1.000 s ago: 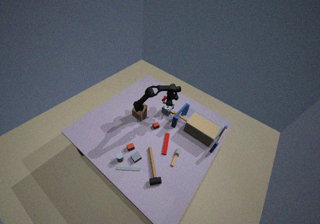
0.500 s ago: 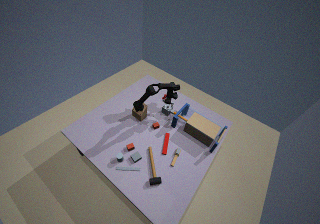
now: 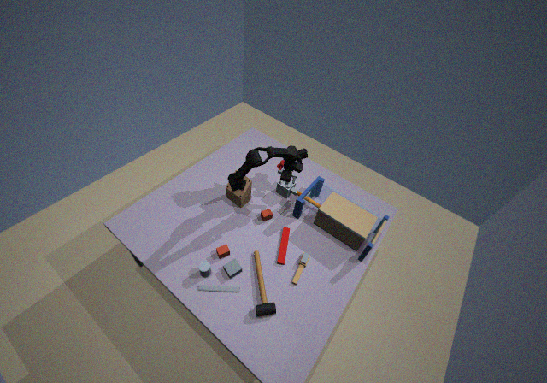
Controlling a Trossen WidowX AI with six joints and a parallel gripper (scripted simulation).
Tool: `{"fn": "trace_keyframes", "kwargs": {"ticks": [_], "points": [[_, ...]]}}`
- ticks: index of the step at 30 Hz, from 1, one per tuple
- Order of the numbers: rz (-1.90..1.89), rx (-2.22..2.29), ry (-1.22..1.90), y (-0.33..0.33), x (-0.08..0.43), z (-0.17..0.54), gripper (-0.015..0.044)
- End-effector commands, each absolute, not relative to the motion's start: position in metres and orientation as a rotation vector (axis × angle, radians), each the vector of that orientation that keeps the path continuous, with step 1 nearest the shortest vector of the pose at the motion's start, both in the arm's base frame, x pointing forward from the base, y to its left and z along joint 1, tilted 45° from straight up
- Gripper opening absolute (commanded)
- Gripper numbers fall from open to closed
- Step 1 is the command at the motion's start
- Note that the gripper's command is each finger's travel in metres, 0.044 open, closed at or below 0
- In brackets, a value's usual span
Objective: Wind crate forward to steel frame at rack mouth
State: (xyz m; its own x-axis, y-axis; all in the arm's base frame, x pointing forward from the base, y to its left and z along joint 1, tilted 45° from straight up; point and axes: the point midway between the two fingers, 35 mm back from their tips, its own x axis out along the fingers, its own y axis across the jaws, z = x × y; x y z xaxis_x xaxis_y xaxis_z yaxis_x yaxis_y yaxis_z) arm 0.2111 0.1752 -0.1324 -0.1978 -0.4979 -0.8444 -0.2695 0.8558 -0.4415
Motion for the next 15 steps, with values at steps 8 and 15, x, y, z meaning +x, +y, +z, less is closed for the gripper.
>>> {"fn": "trace_keyframes", "kwargs": {"ticks": [8, 15], "points": [[-0.093, -0.415, 1.829, 0.1763, 0.212, -0.131, 0.0], [-0.013, -0.309, 1.847, 0.176, 0.2121, -0.1311, 0.0]]}}
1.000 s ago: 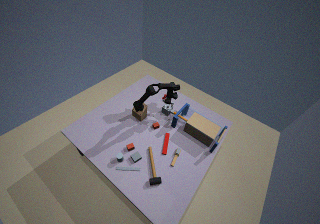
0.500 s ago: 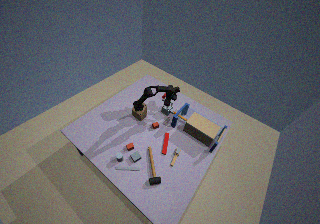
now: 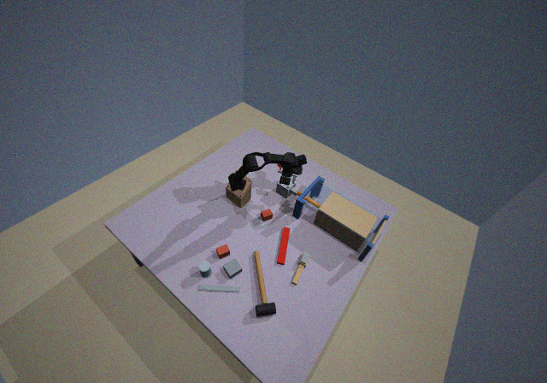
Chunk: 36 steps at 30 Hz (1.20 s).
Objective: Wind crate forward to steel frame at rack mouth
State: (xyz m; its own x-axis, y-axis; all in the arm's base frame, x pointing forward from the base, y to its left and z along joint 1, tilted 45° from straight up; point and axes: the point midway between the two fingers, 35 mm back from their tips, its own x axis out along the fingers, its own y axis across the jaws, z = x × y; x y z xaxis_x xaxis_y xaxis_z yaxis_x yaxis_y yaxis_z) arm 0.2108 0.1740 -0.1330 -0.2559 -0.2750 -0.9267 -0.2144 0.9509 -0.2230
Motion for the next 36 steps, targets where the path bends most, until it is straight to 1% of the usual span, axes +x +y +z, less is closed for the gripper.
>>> {"fn": "trace_keyframes", "kwargs": {"ticks": [1, 36], "points": [[0.002, -0.288, 1.849, 0.1759, 0.2121, -0.1311, 0.0], [0.398, 0.248, 1.862, 0.174, 0.2122, -0.1315, 0.0]]}}
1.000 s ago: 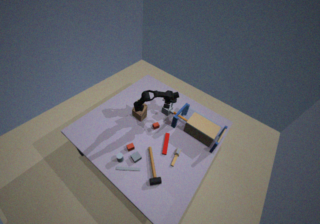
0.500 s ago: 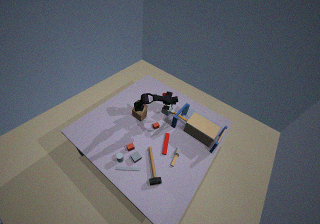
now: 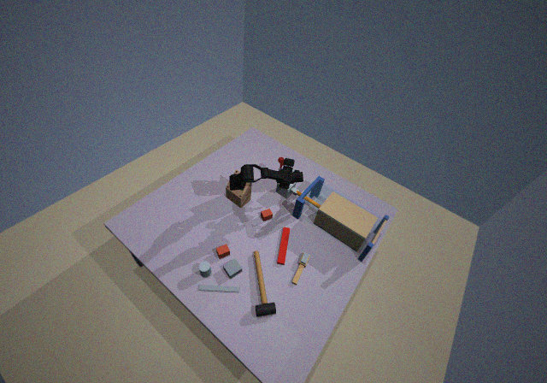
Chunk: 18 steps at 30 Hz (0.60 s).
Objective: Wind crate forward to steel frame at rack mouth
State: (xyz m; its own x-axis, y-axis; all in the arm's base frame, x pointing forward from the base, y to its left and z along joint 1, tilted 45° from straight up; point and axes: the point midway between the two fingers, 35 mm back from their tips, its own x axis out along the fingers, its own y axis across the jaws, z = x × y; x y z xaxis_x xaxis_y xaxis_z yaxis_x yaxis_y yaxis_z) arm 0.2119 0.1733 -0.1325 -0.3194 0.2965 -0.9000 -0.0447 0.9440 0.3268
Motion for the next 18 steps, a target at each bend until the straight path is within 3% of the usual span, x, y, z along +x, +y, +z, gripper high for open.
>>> {"fn": "trace_keyframes", "kwargs": {"ticks": [1, 18], "points": [[0.409, 0.262, 1.86, 0.1739, 0.2122, -0.1315, 0.0], [0.588, 0.511, 1.825, 0.173, 0.2119, -0.1319, 0.0]]}}
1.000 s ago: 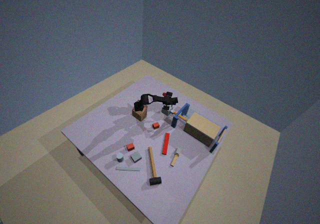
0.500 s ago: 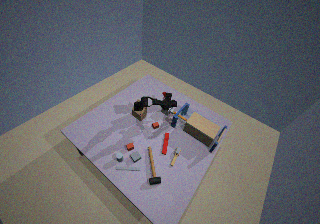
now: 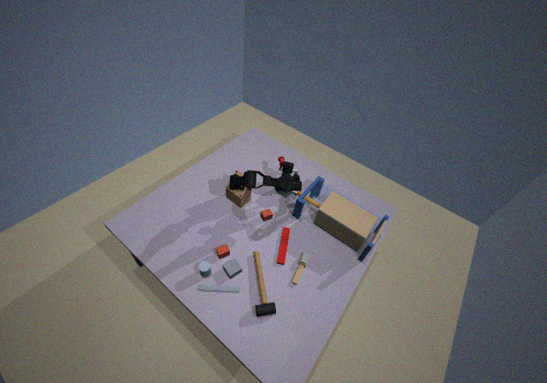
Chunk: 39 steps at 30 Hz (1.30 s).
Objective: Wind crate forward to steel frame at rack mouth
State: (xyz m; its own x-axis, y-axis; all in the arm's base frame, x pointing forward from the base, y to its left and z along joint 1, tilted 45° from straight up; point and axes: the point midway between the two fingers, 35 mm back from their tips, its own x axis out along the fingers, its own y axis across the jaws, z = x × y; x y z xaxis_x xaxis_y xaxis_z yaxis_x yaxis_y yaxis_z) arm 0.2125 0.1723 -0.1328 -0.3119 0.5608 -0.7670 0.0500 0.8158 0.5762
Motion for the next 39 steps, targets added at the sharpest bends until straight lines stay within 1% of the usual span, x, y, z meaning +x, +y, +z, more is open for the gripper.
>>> {"fn": "trace_keyframes", "kwargs": {"ticks": [1, 7, 18, 29, 39], "points": [[0.598, 0.525, 1.823, 0.173, 0.212, -0.132, 0.0], [0.676, 0.636, 1.798, 0.173, 0.212, -0.132, 0.0], [0.658, 0.626, 1.804, 0.171, 0.211, -0.133, 0.0], [0.655, 0.626, 1.808, 0.14, 0.177, -0.115, 0.0], [0.659, 0.663, 1.804, 0.139, 0.176, -0.123, 0.0]]}}
